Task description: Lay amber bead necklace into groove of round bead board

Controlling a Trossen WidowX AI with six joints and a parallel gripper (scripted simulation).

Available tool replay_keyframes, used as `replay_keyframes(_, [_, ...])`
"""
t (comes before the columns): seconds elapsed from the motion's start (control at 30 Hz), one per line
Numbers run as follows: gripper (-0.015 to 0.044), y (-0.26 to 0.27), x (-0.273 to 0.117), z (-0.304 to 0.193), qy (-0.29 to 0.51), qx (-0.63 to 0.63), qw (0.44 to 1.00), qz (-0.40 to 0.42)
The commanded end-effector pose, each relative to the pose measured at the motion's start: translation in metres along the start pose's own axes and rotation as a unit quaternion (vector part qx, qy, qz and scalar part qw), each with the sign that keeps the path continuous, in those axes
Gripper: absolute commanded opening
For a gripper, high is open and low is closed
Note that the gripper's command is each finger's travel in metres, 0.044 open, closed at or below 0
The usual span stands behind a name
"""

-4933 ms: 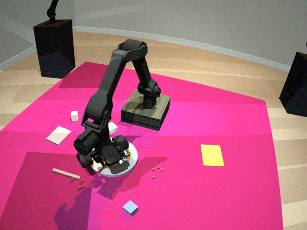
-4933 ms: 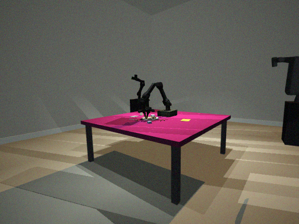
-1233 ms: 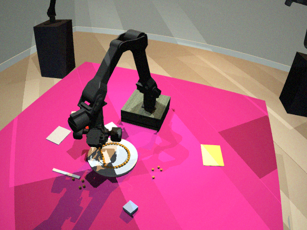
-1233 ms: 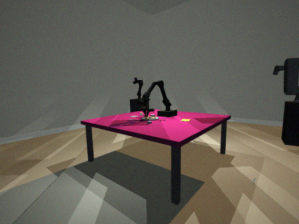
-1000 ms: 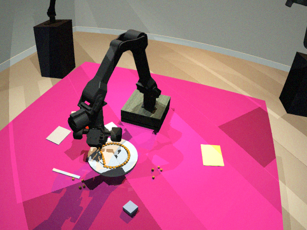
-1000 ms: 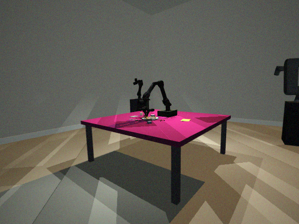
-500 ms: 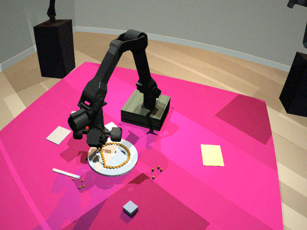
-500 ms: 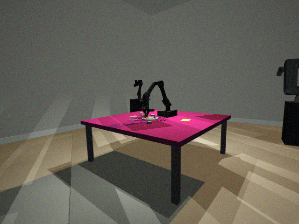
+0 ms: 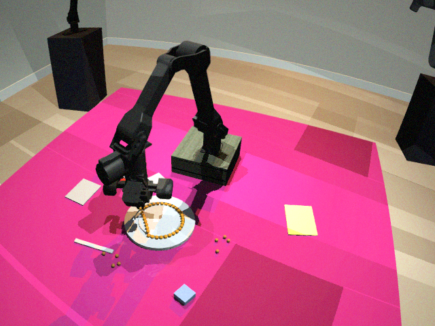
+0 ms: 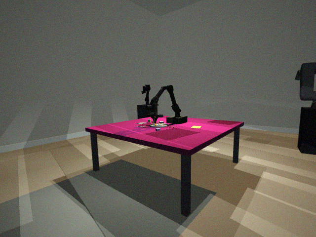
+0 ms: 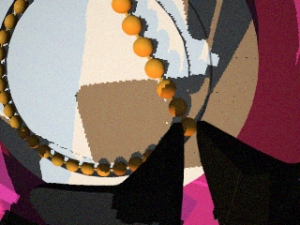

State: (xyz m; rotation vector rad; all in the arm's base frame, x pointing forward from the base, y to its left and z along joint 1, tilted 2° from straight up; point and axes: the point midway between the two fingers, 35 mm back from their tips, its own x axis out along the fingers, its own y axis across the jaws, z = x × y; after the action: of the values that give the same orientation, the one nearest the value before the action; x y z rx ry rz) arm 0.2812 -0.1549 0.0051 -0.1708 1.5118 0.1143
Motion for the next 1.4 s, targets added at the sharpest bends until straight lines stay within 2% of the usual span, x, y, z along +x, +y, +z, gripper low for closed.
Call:
replay_keyframes(0.0, [0.0, -0.0002, 0.0008, 0.0004, -0.002, 0.003, 1.0, 0.002])
replay_keyframes(0.2, [0.0, -0.0017, 0.0086, -0.0004, -0.002, 0.003, 1.0, 0.002])
replay_keyframes(0.77, [0.044, -0.0011, 0.0038, -0.0011, 0.001, 0.003, 1.0, 0.001])
replay_keyframes(1.37, [0.044, -0.0011, -0.0012, -0.0012, -0.002, 0.003, 1.0, 0.002])
